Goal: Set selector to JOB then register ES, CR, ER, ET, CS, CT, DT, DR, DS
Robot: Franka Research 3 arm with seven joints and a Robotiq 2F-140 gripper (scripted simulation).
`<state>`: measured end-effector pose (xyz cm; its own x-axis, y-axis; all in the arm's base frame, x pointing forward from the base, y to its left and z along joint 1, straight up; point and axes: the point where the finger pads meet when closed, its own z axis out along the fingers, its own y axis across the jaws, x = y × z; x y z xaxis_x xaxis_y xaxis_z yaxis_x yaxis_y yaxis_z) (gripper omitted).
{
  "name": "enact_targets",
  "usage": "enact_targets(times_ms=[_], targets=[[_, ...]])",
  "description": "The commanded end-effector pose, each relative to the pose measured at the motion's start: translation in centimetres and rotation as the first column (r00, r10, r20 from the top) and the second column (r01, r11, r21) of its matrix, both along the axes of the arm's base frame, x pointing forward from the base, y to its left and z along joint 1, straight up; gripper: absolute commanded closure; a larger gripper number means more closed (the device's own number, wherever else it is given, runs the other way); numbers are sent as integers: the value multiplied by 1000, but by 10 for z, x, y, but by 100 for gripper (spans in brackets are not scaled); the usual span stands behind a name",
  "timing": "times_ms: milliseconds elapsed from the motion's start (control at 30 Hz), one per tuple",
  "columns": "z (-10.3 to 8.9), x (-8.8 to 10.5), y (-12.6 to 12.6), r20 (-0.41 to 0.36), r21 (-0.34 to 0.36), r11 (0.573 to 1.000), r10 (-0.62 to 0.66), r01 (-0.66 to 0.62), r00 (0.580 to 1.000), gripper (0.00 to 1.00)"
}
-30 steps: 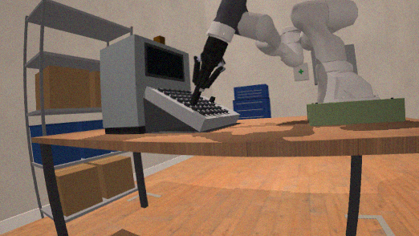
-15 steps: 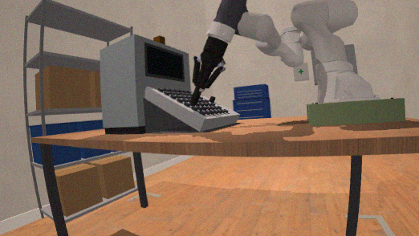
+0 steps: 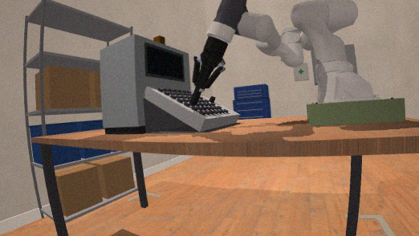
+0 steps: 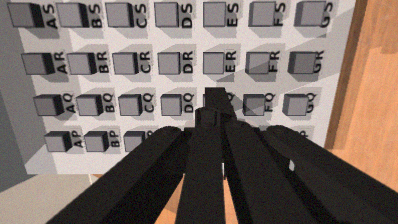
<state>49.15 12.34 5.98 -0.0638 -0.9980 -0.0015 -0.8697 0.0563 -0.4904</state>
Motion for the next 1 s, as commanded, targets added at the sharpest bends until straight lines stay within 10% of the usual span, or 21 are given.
enact_targets(times_ms=[0, 967], targets=[[0, 1, 2, 2, 5, 1000, 0, 0, 1000, 90], [16, -7, 2, 2, 5, 1000, 0, 0, 1000, 90]])
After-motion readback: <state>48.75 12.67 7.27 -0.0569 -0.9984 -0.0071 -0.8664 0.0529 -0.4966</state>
